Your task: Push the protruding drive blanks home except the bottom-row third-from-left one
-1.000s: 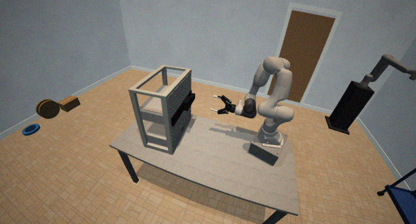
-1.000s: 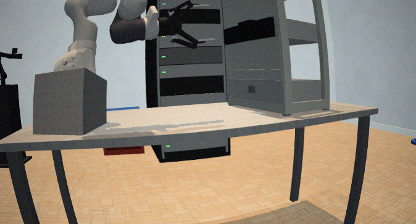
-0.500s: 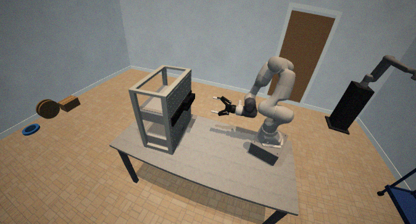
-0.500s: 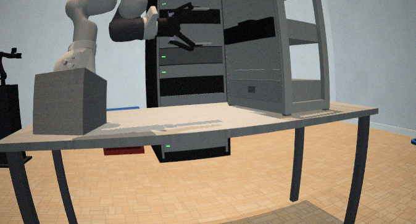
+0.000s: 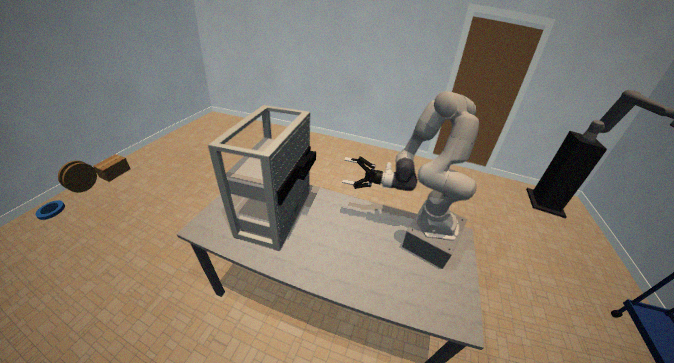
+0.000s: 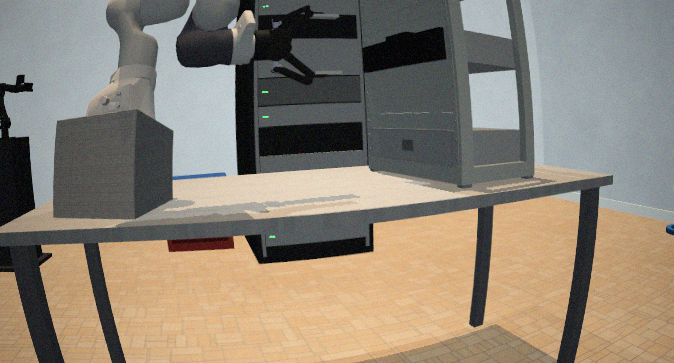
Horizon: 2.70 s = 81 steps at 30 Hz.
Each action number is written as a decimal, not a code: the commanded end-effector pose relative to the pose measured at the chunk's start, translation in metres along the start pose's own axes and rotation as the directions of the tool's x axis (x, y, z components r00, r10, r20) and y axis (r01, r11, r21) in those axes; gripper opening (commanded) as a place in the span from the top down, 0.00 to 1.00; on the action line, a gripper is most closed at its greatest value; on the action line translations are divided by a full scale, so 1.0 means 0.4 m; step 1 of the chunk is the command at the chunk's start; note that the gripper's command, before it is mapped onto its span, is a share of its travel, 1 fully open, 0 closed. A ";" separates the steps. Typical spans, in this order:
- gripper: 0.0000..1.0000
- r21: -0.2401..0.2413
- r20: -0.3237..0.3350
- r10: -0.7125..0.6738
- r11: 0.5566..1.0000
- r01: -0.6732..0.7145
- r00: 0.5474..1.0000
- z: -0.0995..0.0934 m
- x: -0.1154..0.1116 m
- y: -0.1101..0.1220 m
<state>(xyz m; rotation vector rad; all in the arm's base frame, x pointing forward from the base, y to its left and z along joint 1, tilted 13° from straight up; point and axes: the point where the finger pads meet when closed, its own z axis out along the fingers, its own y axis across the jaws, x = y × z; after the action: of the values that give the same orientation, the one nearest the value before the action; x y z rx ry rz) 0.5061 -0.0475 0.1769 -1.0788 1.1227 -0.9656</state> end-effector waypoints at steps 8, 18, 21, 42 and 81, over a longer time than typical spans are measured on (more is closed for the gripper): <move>0.00 -0.002 0.004 0.002 1.000 -0.002 1.000 0.001 -0.001 0.001; 0.00 -0.002 0.004 0.002 1.000 -0.002 1.000 0.001 -0.001 0.001; 0.00 -0.002 0.004 0.002 1.000 -0.002 1.000 0.001 -0.001 0.001; 0.00 -0.002 0.004 0.002 1.000 -0.002 1.000 0.001 -0.001 0.001; 0.00 -0.005 0.004 0.001 1.000 -0.001 1.000 0.310 -0.148 0.016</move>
<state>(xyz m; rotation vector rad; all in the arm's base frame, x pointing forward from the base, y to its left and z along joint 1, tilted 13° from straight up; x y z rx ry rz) 0.6070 0.0274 0.1974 -1.0619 1.1175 -0.9342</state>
